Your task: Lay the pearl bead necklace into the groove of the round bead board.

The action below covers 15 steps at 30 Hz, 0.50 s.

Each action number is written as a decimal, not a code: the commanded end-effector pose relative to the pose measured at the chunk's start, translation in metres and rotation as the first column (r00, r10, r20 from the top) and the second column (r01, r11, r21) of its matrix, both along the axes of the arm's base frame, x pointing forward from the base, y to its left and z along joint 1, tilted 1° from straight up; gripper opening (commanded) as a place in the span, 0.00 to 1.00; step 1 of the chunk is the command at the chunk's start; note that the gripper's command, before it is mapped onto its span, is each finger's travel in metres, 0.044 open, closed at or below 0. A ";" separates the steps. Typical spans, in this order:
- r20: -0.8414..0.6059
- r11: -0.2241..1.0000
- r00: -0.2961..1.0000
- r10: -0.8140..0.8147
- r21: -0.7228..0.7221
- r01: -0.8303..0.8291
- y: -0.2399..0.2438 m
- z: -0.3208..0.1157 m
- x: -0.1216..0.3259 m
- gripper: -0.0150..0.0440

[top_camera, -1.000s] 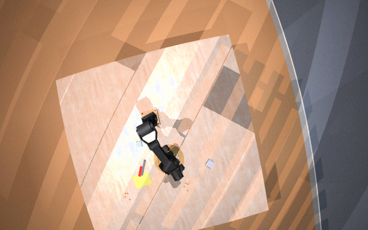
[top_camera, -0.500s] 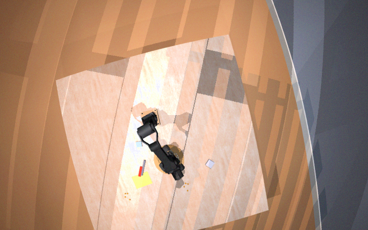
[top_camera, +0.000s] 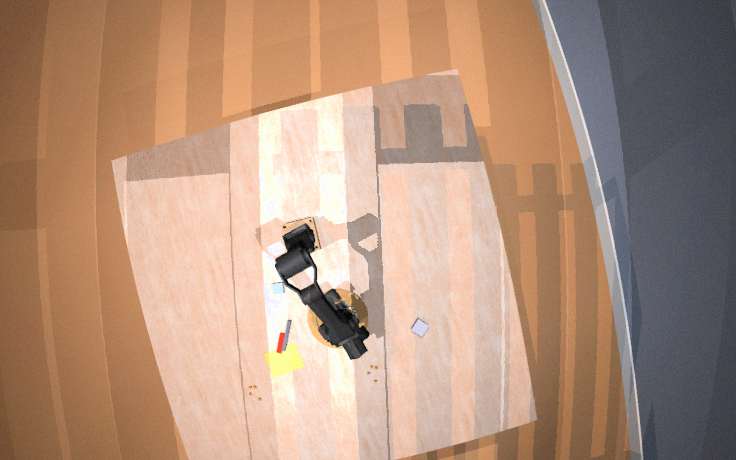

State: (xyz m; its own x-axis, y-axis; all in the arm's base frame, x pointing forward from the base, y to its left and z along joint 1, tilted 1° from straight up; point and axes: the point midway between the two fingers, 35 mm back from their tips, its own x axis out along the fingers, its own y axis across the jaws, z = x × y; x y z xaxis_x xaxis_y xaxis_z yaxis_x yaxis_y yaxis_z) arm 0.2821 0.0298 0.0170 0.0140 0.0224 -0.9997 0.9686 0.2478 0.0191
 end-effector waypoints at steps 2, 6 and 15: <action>0.000 1.000 1.000 0.001 0.002 -0.001 0.000 0.000 0.000 0.34; 0.000 1.000 1.000 0.001 0.002 -0.001 0.000 0.000 0.000 0.30; 0.000 1.000 1.000 0.001 0.002 -0.001 0.000 0.000 0.000 0.25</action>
